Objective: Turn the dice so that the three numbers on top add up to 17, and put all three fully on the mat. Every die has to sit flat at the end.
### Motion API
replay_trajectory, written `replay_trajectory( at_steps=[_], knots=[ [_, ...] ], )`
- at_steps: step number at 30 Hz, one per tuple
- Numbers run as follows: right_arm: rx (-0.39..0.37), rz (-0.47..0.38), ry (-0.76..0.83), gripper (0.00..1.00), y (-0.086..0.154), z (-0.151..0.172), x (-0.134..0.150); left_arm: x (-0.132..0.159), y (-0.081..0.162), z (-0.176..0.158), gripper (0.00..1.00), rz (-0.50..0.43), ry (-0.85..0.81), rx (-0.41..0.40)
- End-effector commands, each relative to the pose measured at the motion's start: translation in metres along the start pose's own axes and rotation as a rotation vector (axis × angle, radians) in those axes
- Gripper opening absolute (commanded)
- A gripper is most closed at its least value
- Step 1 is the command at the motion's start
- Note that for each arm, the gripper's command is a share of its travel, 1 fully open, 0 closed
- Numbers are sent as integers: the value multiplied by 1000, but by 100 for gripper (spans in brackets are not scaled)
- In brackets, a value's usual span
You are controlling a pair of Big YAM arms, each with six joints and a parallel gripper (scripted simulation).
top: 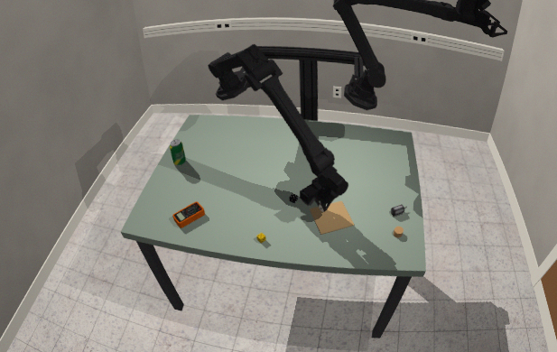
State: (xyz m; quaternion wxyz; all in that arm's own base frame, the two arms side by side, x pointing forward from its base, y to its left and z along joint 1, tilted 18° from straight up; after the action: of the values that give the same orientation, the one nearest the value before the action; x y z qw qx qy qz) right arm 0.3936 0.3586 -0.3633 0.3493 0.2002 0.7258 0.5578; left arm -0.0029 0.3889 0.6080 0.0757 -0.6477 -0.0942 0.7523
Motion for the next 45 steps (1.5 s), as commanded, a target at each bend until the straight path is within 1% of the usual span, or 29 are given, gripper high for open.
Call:
replay_trajectory(
  at_steps=[1,5,10,11,22,27,32,42,45],
  knots=[
    [-23,1,6,20,0,15,0,-22,11,7,100,-57,6,-18],
    [-9,0,13,20,-3,10,1,-22,11,7,100,-57,6,-18],
    [-13,0,13,20,-1,12,1,-22,11,7,100,-57,6,-18],
    [-20,1,11,20,3,15,-1,-22,11,7,100,-57,6,-18],
    [-20,1,11,20,4,16,-1,-22,11,7,100,-57,6,-18],
    [-20,1,11,20,2,15,0,-22,11,7,100,-57,6,-18],
    [-10,0,11,20,-5,10,0,-22,11,7,100,-57,6,-18],
    [-30,2,-1,20,-4,18,-5,-22,11,7,100,-57,6,-18],
    [-21,2,1,20,-6,13,-4,-22,11,7,100,-57,6,-18]
  ],
)
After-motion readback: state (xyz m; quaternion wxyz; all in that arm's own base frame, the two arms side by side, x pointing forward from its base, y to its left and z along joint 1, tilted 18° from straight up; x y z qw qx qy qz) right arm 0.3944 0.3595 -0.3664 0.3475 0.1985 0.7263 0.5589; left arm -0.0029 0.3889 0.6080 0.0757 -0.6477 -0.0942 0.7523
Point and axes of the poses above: on each arm, the point where the finger pads meet when closed, its own y axis back along the fingers, its own z axis across the jaws, x = y × z, the point moved 4 cm from there along y, back along the fingers, and after that the axes turned 8 degrees about -y, right-handed, at the moved point
